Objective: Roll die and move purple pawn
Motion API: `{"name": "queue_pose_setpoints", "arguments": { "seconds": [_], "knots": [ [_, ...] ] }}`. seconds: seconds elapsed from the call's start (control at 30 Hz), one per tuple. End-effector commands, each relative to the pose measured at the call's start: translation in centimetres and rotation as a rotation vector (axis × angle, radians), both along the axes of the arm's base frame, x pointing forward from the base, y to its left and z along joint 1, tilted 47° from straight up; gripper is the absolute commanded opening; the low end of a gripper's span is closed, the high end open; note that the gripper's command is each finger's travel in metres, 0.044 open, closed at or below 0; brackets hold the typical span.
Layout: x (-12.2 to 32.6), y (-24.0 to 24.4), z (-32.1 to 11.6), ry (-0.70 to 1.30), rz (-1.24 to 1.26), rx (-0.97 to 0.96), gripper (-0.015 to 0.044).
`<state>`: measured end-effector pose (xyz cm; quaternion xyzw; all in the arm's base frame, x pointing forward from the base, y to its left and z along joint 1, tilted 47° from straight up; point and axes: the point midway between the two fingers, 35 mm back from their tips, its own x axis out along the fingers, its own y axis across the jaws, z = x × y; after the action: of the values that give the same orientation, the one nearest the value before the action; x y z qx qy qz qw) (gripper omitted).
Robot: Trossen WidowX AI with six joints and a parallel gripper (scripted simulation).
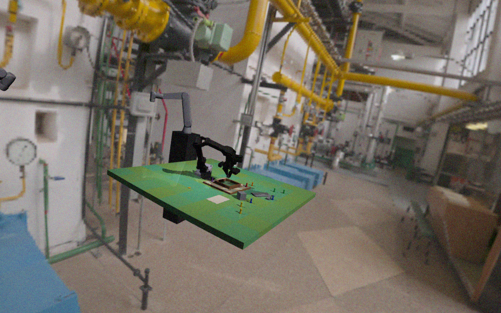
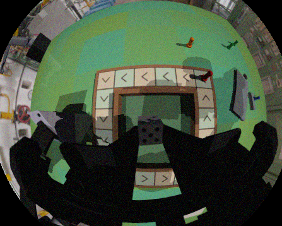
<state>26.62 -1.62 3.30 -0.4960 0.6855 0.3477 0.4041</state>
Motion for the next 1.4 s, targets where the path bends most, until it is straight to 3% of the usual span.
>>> {"name": "queue_pose_setpoints", "arguments": {
  "seconds": [0.0,0.4,0.5,0.7,1.37],
  "knots": [
    [-0.2,0.1,-0.2,-0.027,0.001,0.130,0.0000],
    [-0.2,-0.1,-0.2,-0.193,0.054,0.453,0.0000],
    [-0.1,-0.1,0.0,-0.196,0.055,0.457,0.0000],
    [1.2,1.0,4.6,-0.196,0.055,0.458,0.0000],
    [1.0,0.9,4.5,-0.192,0.060,0.453,0.0000]
  ]
}}
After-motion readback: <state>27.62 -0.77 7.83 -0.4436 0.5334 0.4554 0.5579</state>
